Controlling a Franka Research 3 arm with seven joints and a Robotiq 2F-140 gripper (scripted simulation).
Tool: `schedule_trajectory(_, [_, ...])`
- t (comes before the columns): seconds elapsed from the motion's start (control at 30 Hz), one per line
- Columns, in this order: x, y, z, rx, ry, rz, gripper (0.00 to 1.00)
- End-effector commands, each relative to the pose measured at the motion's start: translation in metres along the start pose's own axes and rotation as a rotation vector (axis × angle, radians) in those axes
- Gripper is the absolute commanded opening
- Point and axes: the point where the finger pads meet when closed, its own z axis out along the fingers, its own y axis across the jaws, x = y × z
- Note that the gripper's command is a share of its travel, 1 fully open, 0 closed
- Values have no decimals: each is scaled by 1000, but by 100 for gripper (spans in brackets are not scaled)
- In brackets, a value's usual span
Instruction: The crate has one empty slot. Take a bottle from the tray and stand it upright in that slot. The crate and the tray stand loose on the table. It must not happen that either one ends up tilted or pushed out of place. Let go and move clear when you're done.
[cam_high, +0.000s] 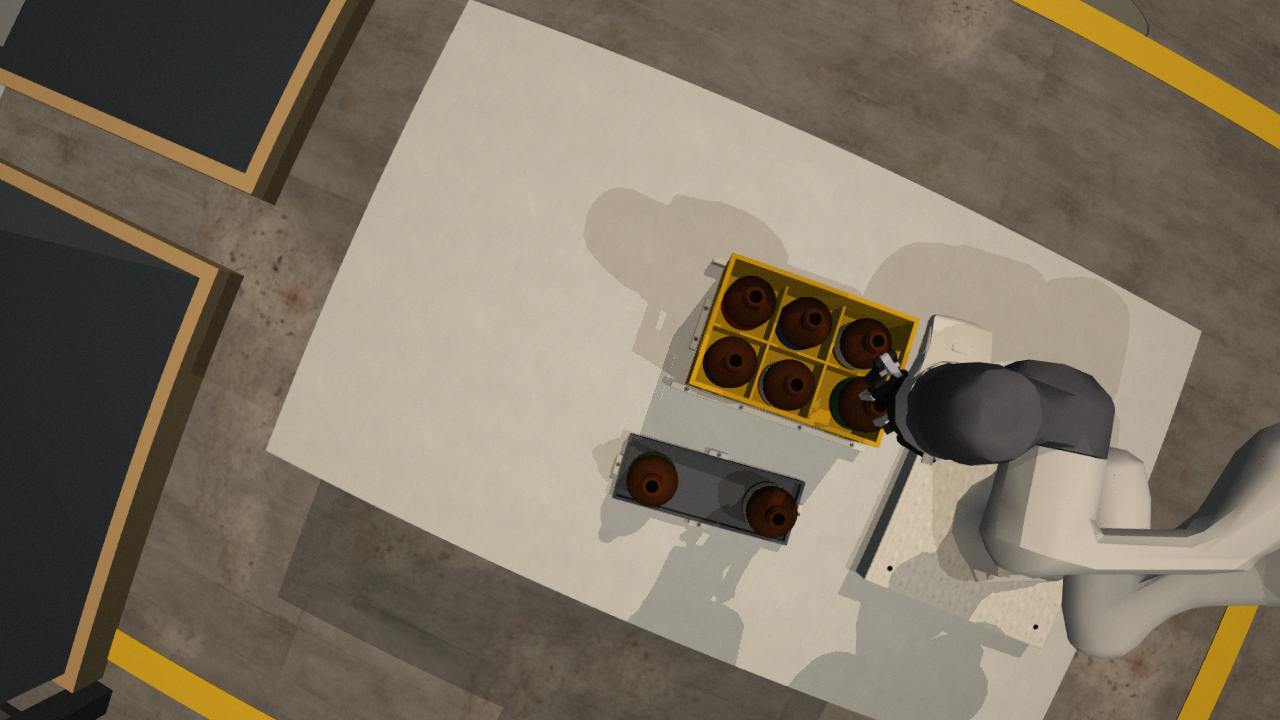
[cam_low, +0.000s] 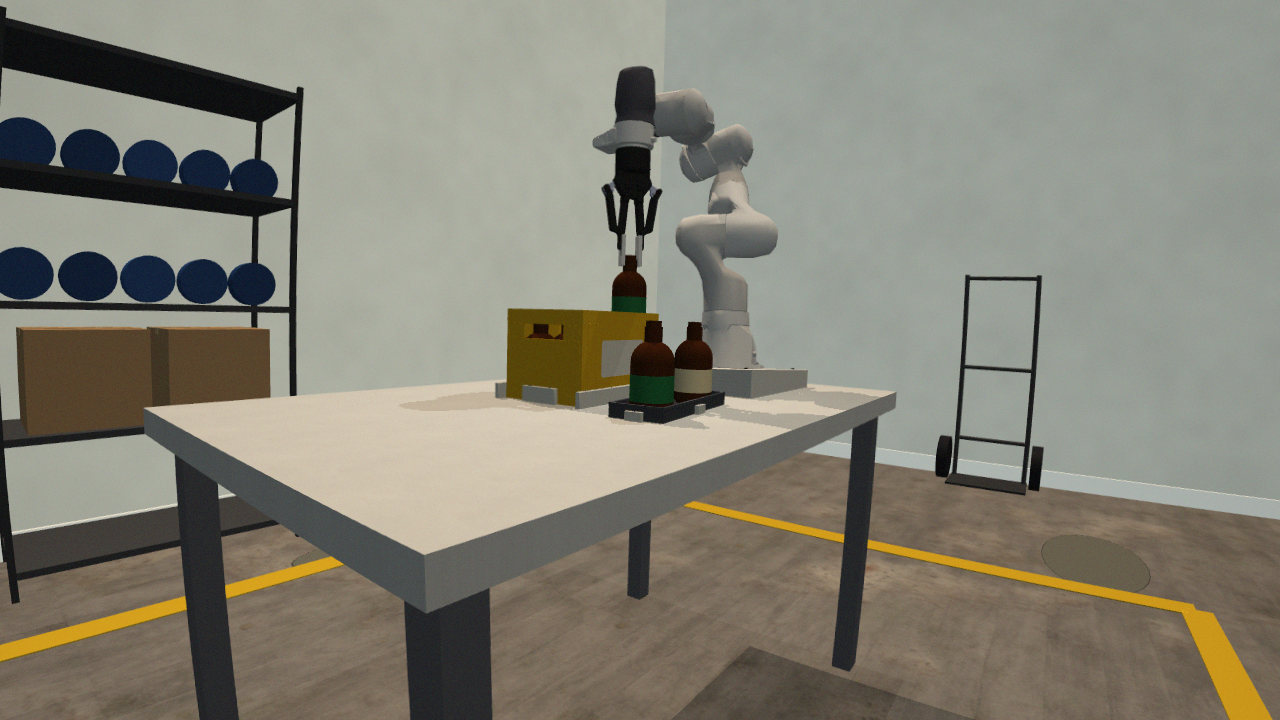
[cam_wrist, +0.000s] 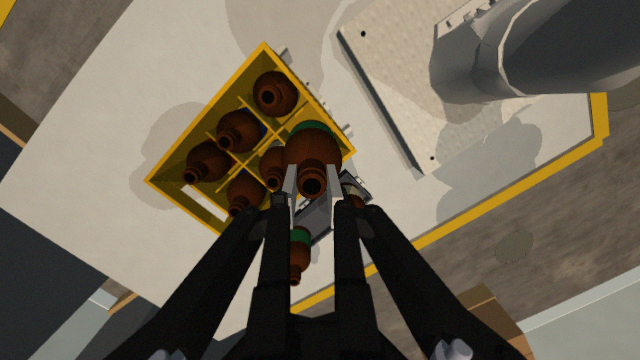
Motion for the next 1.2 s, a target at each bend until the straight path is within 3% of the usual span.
schedule_trajectory(0.0, [0,-3,3,5,-3,6,0])
schedule_trajectory(1.17, [0,-3,33,5,-3,6,0])
